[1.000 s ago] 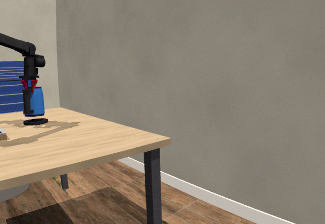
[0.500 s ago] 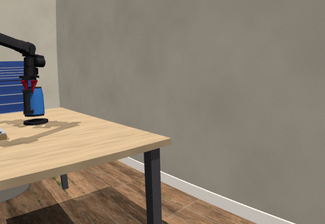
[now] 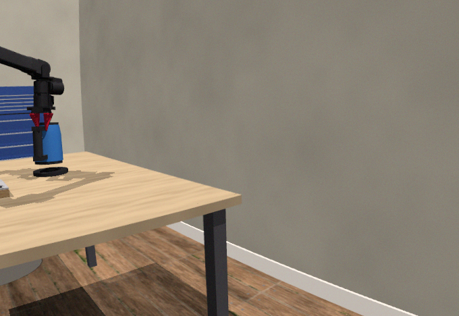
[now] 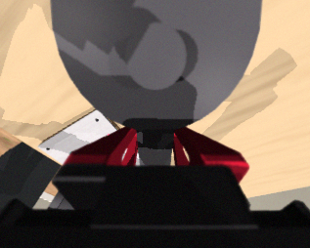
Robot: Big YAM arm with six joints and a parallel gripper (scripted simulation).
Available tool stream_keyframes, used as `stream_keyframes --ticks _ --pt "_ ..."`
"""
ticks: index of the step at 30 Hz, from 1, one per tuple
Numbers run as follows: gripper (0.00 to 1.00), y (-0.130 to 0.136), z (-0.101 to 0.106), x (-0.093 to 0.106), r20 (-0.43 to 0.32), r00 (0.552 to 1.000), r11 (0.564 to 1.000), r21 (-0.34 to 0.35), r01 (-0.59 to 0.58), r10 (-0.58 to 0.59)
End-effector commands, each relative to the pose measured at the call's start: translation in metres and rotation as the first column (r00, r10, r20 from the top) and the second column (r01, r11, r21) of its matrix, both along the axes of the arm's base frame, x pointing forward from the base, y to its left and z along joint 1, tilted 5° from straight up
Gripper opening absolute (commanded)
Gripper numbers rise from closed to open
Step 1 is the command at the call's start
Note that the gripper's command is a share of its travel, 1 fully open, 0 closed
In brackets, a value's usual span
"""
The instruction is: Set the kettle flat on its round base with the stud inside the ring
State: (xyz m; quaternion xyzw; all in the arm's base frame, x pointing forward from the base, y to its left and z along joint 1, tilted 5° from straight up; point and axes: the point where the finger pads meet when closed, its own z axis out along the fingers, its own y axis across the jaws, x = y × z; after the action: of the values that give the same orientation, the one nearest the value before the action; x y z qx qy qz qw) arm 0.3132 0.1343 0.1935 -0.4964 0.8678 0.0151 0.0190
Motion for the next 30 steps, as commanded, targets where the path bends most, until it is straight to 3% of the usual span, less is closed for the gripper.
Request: stream_keyframes --ticks 1,30 --pt "0.00 0.0103 0.0421 0.0248 0.100 0.995 0.999 0.047 0.000 -0.005" --pt "0.00 0.0123 0.0441 0.0261 0.104 0.995 0.999 0.050 -0.001 -0.005"
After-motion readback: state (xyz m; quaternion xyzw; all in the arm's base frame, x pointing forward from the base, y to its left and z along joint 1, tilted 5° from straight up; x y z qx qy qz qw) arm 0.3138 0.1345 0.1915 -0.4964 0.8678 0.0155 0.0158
